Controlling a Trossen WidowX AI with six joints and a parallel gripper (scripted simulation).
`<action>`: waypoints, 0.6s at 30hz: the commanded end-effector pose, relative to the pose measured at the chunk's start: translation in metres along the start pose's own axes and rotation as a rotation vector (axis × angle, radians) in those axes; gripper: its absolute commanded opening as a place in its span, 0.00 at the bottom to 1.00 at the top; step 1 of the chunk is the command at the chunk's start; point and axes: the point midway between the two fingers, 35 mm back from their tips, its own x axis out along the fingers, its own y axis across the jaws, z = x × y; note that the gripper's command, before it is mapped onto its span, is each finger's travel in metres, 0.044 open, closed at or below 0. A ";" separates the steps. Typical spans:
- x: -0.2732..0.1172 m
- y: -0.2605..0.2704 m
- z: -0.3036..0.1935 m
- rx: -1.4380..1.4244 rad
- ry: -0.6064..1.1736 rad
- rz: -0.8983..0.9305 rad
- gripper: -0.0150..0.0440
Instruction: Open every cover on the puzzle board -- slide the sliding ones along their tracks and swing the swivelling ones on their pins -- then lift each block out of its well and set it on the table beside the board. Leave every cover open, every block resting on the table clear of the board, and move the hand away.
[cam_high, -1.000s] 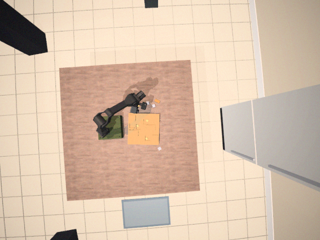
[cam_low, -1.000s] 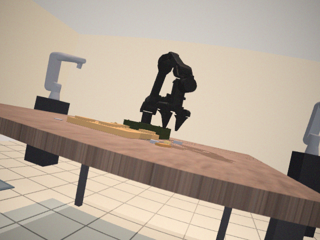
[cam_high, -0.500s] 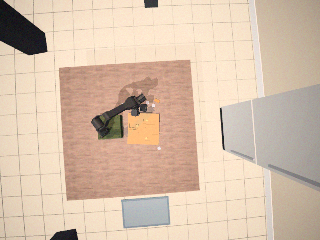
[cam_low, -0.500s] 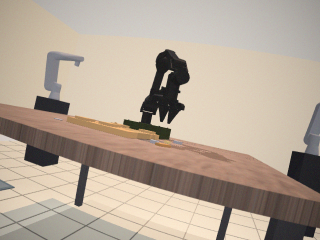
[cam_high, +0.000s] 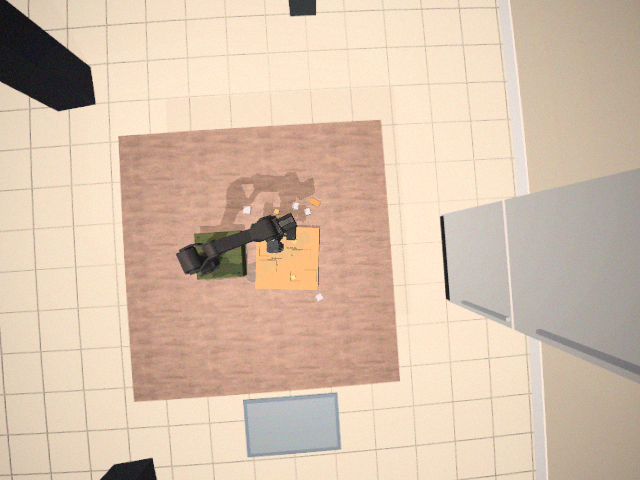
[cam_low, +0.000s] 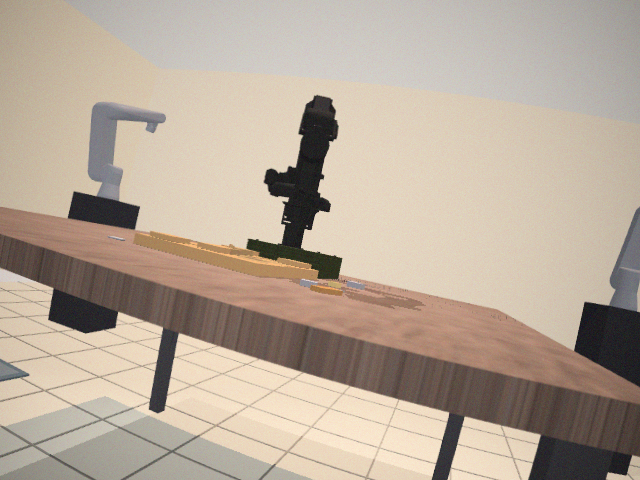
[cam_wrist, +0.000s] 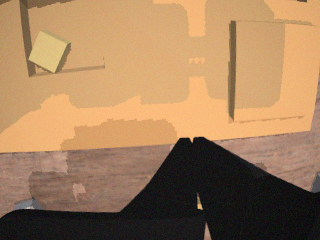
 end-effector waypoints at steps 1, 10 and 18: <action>-0.001 -0.001 0.021 -0.063 0.004 0.004 0.25; 0.000 -0.003 0.058 -0.452 -0.005 0.012 0.25; 0.001 -0.007 0.075 -1.176 -0.015 0.012 0.25</action>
